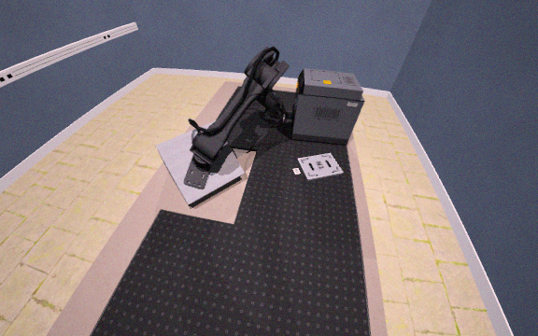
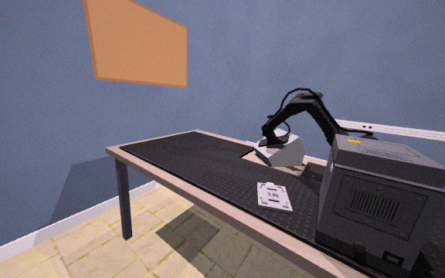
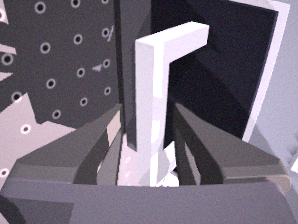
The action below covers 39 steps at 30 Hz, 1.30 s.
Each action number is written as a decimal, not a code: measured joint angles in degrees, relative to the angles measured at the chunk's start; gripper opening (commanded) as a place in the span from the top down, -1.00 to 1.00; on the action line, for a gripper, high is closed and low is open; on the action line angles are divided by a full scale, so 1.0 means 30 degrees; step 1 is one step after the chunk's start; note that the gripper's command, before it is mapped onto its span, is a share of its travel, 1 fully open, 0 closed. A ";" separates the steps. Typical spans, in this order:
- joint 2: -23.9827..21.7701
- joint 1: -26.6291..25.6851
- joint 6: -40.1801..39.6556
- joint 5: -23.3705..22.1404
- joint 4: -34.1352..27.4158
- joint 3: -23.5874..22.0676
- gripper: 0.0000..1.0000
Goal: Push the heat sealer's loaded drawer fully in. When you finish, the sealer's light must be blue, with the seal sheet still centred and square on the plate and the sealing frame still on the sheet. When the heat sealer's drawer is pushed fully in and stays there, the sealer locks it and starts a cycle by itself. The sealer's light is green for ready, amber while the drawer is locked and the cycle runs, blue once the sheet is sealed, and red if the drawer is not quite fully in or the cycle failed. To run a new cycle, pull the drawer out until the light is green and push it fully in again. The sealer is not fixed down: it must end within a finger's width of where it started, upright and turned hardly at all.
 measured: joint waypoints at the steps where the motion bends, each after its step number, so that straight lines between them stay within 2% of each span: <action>1: 0.0000 0.0000 0.0022 0.0000 -0.0036 0.0000 0.40; 39: 0.0000 0.0000 0.0729 0.0000 -0.0729 0.0000 0.40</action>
